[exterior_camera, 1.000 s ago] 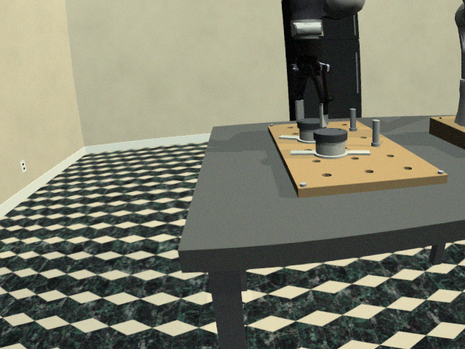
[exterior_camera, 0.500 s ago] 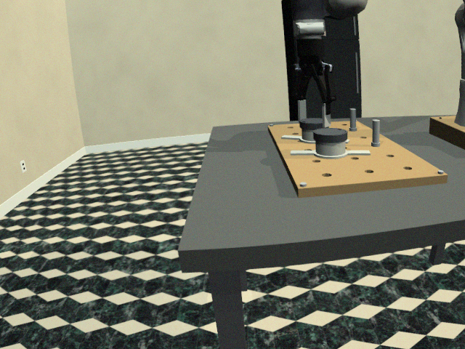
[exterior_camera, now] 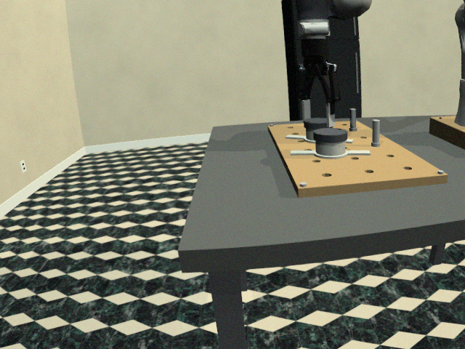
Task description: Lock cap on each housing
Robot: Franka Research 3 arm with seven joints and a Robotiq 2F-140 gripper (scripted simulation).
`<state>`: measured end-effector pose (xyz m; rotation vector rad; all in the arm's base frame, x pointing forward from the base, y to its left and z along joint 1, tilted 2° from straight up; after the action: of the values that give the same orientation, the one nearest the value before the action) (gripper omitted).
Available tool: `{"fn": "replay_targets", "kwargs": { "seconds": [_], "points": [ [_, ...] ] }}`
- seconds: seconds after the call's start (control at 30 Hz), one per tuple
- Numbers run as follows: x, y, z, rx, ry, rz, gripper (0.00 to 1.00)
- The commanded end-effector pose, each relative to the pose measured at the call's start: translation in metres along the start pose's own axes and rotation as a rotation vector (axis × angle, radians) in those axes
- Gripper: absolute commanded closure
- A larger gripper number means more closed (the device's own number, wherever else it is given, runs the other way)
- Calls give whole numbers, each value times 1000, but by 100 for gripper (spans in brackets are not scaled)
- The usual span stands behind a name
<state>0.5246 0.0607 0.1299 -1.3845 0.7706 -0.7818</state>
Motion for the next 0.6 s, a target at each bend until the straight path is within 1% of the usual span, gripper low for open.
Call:
{"fn": "replay_targets", "kwargs": {
  "seconds": [0.0, 0.1, 0.57],
  "points": [
    [-3, 2, -5, 0, -3, 4, 90],
    [-3, 2, -6, 0, -3, 4, 90],
    [-11, 2, -26, 0, -3, 4, 90]
  ]
}}
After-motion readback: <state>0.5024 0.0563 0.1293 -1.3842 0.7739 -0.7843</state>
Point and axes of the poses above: the point where the finger pads meet when closed, its own y axis out along the fingers, its own x axis across the jaws, z = x × y, the point moved 8 cm from there along -y, back along the fingers, and after that the axes turned 15 degrees about y, right-handed, at the moved point
